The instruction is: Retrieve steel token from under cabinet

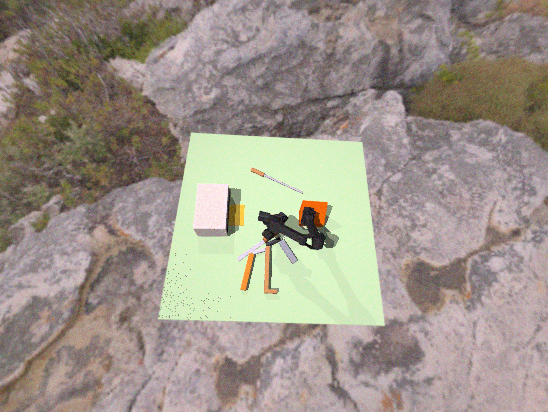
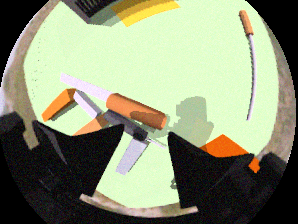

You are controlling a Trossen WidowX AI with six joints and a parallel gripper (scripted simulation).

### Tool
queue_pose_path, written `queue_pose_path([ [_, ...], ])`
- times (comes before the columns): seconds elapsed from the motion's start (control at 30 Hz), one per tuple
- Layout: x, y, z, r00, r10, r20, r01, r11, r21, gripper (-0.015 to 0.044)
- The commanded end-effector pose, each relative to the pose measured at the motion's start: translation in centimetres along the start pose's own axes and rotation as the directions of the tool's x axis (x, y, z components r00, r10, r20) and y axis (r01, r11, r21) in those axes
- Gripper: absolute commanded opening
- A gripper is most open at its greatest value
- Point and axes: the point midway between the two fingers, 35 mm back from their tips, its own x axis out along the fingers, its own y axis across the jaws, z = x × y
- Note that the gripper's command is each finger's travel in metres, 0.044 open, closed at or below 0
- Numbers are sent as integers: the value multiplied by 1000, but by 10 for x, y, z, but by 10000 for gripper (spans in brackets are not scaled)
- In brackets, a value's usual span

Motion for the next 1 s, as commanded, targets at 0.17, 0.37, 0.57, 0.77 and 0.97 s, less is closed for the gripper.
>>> queue_pose_path([
  [0.17,0,0,0,1000,-1,0,1,997,-78,270],
  [0.37,0,0,0,1000,-1,0,1,992,-125,270],
  [0.57,0,0,0,1000,-1,0,1,985,-172,270],
  [0.77,0,0,0,1000,-1,0,1,976,-218,270],
  [0.97,0,0,0,1000,-1,0,1,965,-264,270],
])
